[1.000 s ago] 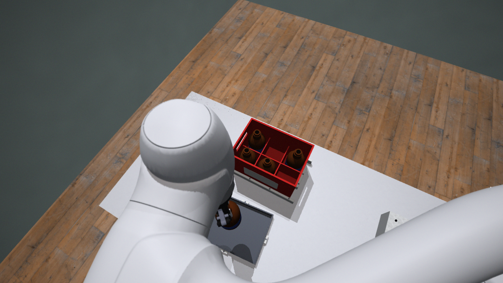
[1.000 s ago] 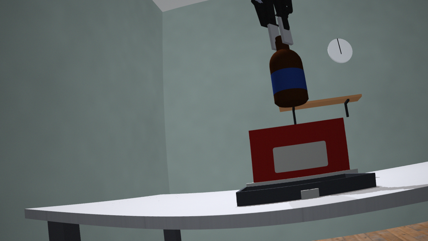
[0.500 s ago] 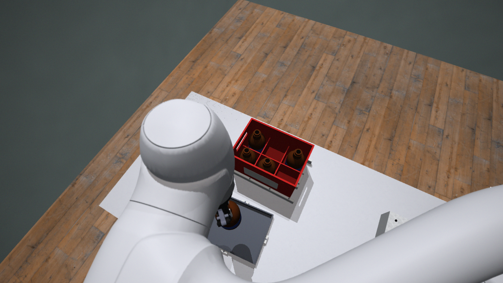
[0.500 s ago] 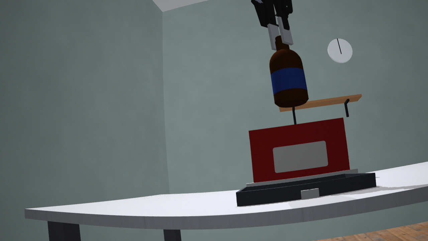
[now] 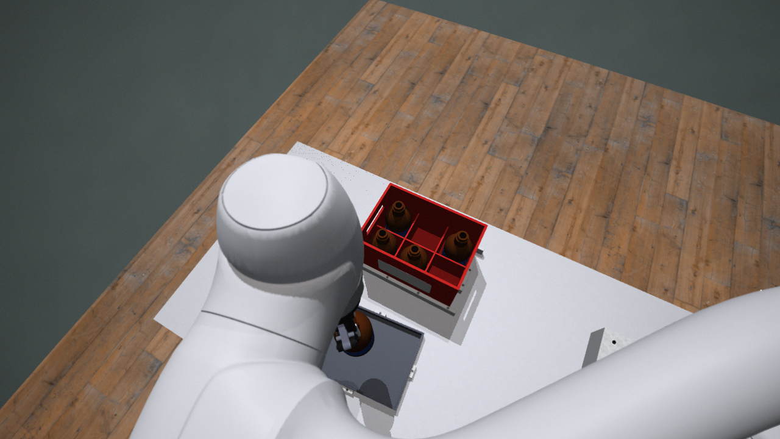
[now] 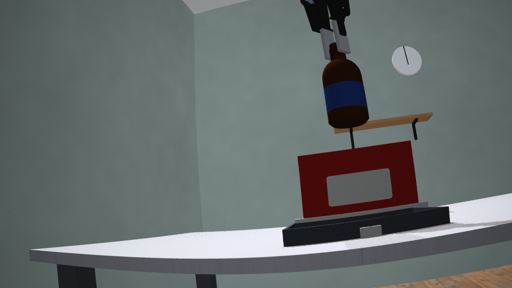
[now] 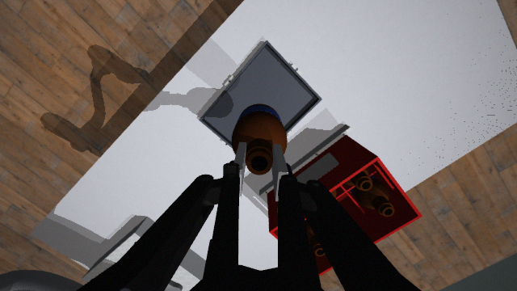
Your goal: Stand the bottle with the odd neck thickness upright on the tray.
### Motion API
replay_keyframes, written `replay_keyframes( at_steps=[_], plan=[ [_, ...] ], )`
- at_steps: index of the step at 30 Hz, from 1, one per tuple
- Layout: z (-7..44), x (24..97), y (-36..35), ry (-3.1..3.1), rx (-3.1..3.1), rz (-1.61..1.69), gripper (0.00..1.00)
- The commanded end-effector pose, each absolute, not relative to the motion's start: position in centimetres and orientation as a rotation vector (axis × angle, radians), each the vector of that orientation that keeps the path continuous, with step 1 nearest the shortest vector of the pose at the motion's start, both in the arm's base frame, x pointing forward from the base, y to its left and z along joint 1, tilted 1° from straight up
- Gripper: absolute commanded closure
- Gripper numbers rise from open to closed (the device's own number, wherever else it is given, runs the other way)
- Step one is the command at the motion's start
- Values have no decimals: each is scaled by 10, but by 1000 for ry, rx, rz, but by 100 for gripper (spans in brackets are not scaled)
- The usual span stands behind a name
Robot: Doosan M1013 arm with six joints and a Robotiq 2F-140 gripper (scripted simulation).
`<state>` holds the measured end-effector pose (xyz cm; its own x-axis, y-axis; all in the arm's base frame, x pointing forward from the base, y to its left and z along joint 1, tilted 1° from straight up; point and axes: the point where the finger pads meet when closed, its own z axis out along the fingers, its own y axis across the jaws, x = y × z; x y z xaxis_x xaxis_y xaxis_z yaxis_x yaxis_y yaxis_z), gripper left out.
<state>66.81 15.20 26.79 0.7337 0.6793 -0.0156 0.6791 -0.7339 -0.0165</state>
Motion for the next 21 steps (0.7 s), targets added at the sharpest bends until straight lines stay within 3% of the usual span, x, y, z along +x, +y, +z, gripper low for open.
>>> replay_keyframes(
  at_steps=[1, 21],
  plan=[
    [268, 668, 152, -1142, -2916, 32, 100],
    [262, 668, 152, -1142, -2916, 32, 100]
  ],
)
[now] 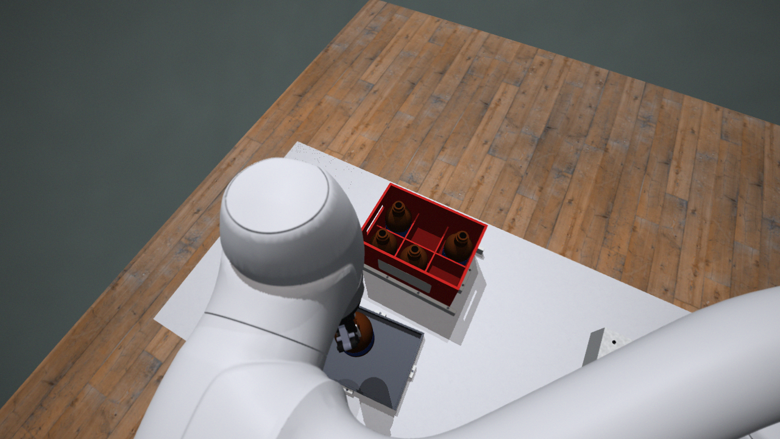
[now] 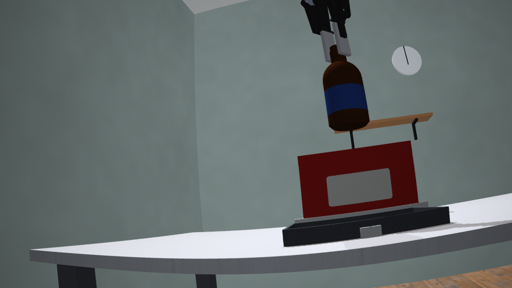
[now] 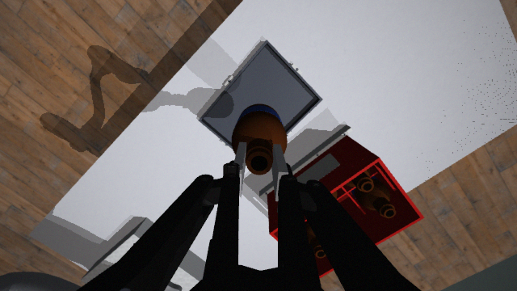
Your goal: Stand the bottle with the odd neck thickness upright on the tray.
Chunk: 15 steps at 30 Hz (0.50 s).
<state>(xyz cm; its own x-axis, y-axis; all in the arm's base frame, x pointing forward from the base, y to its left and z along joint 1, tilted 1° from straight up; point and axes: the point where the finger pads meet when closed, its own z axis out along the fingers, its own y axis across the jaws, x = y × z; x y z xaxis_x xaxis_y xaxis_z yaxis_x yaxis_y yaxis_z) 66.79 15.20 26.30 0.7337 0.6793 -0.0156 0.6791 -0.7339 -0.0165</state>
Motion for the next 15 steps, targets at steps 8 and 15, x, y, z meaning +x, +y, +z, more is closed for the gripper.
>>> replay_keyframes(
  at_steps=[8, 15],
  plan=[
    [250, 668, 152, -1142, -2916, 32, 100],
    [240, 667, 152, -1142, -2916, 32, 100]
  ],
)
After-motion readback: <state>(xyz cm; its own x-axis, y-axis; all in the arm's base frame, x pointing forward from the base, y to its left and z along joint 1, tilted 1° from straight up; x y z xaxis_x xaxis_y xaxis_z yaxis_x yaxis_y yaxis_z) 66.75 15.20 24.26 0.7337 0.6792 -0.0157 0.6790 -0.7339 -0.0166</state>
